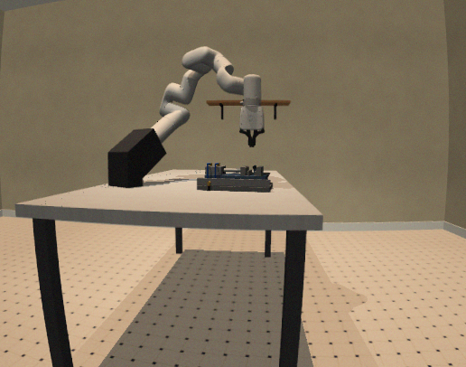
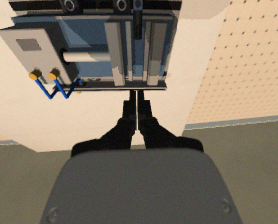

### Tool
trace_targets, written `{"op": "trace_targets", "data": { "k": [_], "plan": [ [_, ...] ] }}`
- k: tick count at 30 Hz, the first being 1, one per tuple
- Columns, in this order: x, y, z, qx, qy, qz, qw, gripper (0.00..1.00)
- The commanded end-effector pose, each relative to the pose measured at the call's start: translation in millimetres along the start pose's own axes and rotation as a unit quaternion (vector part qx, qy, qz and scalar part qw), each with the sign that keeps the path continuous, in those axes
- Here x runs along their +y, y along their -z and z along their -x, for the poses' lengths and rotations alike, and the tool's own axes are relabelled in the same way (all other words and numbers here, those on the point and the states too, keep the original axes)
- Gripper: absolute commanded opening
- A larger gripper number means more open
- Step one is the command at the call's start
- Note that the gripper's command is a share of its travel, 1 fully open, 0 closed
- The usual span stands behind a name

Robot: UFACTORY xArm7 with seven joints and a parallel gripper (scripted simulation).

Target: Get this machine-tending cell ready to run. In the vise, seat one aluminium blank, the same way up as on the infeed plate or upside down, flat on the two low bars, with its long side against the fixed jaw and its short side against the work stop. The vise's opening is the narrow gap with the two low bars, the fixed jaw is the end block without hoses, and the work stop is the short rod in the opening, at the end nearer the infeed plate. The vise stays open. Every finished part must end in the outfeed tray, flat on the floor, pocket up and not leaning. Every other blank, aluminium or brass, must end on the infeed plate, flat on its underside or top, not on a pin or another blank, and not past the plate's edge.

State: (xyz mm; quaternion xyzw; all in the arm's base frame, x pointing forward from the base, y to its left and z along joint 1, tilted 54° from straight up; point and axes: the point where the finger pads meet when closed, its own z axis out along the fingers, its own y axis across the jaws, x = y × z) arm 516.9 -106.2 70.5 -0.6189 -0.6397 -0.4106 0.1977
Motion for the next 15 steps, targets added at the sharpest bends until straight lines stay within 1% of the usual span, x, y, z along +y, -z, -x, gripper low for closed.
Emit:
{"op": "trace_targets", "data": {
  "k": [1,8,10,12,13,15],
  "plan": [
    [1.0,2.0,1.2,-0.002,0.000,0.002,1.000,0.00],
    [2.2,2.2,-4.8,0.003,-0.001,0.004,1.000,0.00],
    [4.5,3.1,-17.3,0.013,-0.002,0.010,1.000,0.00],
    [8.0,5.2,-39.0,0.029,-0.002,0.018,0.999,0.00],
    [10.1,7.1,-53.5,0.039,-0.002,0.023,0.999,0.00],
    [11.6,9.1,-66.2,0.048,-0.002,0.027,0.999,0.00]
  ]
}}
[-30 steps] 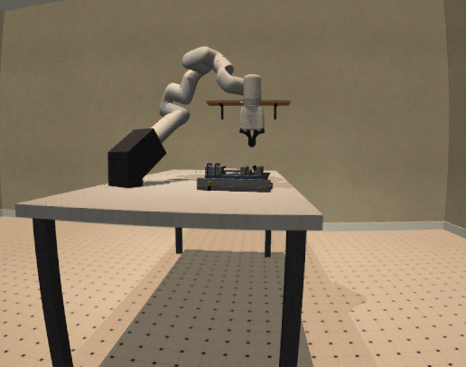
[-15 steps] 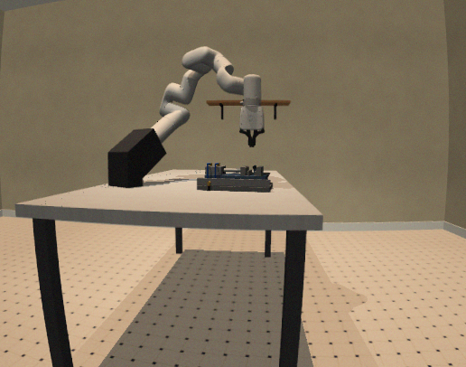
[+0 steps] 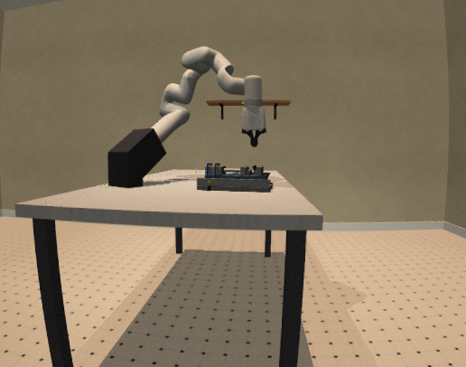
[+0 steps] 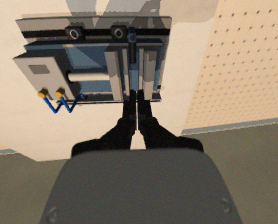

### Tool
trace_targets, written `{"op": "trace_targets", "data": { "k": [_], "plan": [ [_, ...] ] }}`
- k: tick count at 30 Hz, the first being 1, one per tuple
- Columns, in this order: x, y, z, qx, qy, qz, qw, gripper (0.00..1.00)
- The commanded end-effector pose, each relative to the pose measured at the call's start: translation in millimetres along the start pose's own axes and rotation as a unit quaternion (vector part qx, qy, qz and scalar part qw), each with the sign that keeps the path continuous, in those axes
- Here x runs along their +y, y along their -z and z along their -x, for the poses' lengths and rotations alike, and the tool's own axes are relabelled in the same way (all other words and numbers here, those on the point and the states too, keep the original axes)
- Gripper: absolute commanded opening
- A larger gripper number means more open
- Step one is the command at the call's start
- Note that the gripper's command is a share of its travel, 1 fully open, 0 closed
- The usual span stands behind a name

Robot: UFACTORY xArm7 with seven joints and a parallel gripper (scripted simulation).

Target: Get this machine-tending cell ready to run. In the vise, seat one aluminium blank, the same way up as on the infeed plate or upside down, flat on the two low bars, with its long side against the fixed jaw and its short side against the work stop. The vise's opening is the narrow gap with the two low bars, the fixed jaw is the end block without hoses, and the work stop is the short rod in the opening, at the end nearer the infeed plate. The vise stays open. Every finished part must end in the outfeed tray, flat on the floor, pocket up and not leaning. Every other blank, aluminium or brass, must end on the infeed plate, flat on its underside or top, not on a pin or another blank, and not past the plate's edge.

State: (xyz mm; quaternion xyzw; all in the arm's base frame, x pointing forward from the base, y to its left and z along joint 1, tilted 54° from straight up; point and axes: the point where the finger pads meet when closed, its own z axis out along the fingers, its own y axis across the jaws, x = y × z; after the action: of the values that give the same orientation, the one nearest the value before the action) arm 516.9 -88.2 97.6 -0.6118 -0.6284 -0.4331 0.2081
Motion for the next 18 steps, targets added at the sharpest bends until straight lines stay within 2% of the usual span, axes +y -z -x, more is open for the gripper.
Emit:
{"op": "trace_targets", "data": {
  "k": [1,8,10,11,18],
  "plan": [
    [6.7,6.1,-42.9,0.027,0.000,0.018,0.999,0.00],
    [9.4,14.3,-99.7,0.058,0.005,0.031,0.998,0.00],
    [9.4,14.3,-99.7,0.058,0.005,0.031,0.998,0.00],
    [8.6,18.1,-122.3,0.069,0.007,0.035,0.997,0.00],
    [3.2,26.4,-169.8,0.086,0.014,0.040,0.995,0.00]
  ]
}}
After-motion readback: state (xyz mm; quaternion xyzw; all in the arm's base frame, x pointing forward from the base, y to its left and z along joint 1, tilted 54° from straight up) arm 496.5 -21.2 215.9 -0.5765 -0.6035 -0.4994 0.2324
